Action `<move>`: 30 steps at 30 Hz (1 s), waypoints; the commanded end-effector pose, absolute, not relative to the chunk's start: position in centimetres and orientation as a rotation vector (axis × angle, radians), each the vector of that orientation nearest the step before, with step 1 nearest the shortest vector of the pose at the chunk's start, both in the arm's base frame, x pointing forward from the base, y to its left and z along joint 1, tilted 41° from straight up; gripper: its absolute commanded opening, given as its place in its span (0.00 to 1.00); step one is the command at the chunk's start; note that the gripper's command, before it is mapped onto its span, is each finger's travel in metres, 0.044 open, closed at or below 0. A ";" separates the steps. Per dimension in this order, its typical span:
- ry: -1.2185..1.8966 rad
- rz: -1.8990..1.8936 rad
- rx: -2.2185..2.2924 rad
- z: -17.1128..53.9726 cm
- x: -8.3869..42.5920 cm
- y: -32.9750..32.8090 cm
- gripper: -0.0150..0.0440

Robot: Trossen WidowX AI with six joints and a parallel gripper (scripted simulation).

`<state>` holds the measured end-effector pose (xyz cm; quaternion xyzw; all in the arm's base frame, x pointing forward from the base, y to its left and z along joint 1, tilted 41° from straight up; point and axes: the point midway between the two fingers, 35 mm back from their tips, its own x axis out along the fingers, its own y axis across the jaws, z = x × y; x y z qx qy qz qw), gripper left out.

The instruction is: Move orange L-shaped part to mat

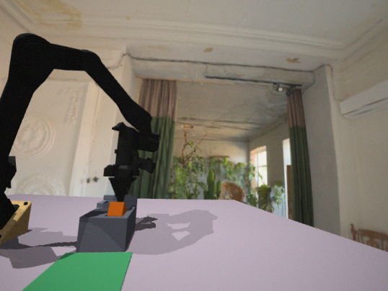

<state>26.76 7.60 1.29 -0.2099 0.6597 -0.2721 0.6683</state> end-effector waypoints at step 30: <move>1.490 -0.617 -0.481 -1.3 26.6 5.2 0.56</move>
